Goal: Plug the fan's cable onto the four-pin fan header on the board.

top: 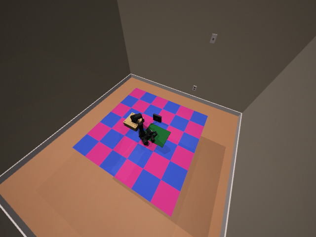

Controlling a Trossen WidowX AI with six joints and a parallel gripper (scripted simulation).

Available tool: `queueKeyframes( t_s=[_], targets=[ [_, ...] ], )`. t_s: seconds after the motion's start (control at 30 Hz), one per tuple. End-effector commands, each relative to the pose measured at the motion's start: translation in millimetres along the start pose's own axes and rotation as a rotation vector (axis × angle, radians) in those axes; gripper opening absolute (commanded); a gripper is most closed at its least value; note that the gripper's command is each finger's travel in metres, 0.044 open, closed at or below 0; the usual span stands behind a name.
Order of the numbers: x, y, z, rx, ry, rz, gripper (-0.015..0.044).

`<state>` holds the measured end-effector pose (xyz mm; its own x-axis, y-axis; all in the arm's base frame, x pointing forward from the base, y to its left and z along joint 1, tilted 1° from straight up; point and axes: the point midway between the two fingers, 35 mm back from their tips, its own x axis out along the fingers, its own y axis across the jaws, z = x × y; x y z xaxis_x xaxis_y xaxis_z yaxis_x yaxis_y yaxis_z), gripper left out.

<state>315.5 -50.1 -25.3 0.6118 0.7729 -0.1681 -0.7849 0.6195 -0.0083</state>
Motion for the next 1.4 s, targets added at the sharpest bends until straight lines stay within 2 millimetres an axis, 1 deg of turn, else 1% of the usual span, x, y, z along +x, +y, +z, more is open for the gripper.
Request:
queueKeyframes(
  t_s=[0.0,0.3,0.57,1.37],
  targets=[
    [-0.1,-0.1,0.6,-0.001,0.0,0.0,0.0],
    [-0.1,-0.1,0.6,-0.001,0.0,0.0,0.0],
    [0.0,0.0,0.0,0.0,0.0,0.0,0.0205],
    [-1.1,-0.4,-0.5,0.0,0.003,-0.002,0.0205]
  ],
)
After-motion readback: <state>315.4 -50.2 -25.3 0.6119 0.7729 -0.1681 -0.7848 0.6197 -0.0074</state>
